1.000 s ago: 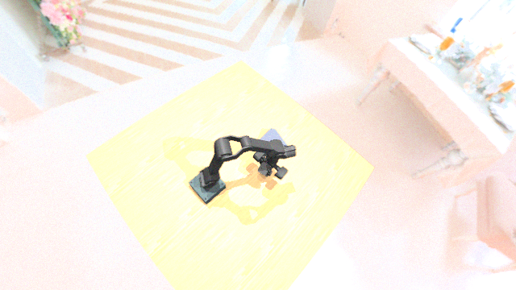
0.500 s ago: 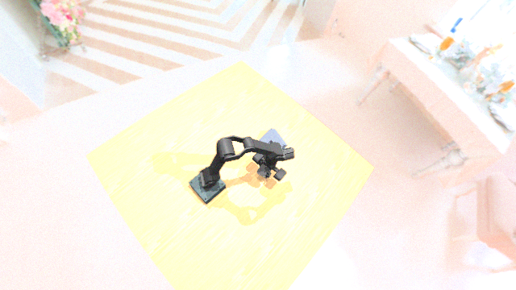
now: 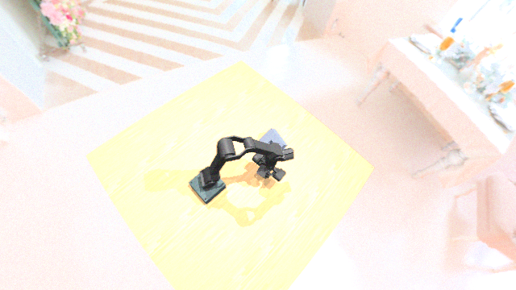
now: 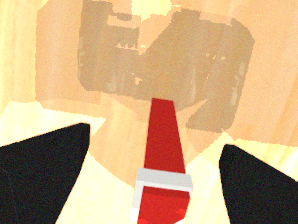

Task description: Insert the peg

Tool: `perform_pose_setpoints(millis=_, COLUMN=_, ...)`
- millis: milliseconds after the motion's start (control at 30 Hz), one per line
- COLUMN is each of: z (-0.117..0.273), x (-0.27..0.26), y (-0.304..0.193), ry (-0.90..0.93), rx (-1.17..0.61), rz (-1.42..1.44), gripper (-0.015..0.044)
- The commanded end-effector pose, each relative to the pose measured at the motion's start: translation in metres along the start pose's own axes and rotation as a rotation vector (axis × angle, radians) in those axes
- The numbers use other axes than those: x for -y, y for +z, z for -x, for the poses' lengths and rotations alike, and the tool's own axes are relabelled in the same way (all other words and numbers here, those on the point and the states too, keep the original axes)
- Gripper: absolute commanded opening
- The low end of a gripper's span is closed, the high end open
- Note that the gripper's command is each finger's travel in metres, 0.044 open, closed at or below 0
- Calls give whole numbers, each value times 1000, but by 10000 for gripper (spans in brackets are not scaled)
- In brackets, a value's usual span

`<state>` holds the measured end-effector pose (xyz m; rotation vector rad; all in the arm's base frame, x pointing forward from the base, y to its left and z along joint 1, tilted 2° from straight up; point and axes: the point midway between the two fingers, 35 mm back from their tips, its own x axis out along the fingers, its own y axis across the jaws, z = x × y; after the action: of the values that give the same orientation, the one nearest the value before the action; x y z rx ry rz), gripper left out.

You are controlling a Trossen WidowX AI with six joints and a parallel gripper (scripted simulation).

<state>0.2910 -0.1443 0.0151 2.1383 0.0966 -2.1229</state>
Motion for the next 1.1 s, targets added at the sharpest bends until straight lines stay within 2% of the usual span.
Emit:
perform_pose_setpoints(millis=0, z=0, x=0, y=0, ry=1, rx=-1, rz=0, gripper=177)
perform_pose_setpoints(millis=167, z=0, x=0, y=0, ry=1, rx=-1, rz=0, gripper=46)
perform_pose_setpoints(millis=400, z=0, x=0, y=0, ry=1, rx=-1, rz=0, gripper=0)
perform_pose_setpoints(millis=600, z=8, x=-1, y=-1, ry=1, rx=0, rz=0, gripper=0)
perform_pose_setpoints(millis=1067, z=67, x=-3, y=-3, ry=-5, rx=2, rz=-1, gripper=0)
